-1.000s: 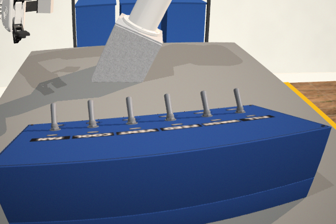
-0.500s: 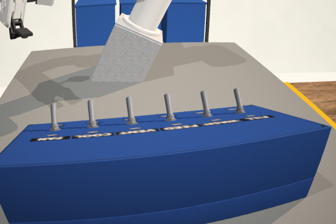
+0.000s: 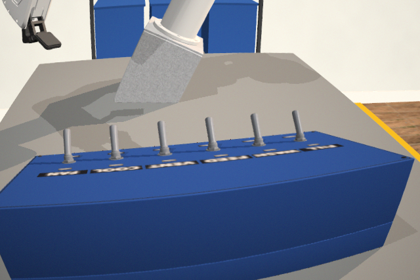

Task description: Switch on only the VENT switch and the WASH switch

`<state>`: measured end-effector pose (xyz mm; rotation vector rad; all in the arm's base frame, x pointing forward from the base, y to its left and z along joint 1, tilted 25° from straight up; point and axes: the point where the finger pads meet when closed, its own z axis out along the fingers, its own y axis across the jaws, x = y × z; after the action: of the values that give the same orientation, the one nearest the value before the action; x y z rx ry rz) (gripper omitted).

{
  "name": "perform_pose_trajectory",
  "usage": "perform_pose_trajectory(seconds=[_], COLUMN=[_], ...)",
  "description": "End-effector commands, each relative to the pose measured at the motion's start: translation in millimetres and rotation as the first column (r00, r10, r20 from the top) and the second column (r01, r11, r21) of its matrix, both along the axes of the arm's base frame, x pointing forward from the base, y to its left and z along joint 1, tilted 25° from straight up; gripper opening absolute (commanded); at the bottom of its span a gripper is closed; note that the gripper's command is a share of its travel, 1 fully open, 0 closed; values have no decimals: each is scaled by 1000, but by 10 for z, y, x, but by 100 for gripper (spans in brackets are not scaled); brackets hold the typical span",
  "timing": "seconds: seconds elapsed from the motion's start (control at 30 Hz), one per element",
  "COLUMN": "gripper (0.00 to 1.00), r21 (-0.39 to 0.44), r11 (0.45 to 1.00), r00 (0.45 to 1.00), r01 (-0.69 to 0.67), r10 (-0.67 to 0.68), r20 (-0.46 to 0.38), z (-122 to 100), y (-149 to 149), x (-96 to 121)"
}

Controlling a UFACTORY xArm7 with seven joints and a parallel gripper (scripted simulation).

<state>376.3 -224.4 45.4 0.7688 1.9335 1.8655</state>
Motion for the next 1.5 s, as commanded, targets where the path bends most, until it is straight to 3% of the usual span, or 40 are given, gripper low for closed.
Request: perform_pose_trajectory(seconds=[0.0,0.07,0.1,0.47,0.5,0.87,0.9,1.27,1.3,1.47], gripper=[100,100,100,100,100,100,100,100,100,100], r21=[-8,-8,-54,-54,-103,-103,-155,-155,-210,-210], r11=[1000,1000,998,998,991,991,979,979,961,961], r00=[1000,1000,999,999,995,995,990,990,982,982], r01=[2,2,-42,-42,-87,-87,-133,-133,-179,-179], r10=[-2,-2,40,40,82,82,123,123,162,162], r20=[-3,-3,-25,-25,-48,-48,-71,-71,-95,-95], z=[12,12,127,127,242,242,355,355,463,463], y=[-13,-13,213,213,466,466,740,740,1027,1027], x=[11,11,185,185,338,338,465,465,561,561])
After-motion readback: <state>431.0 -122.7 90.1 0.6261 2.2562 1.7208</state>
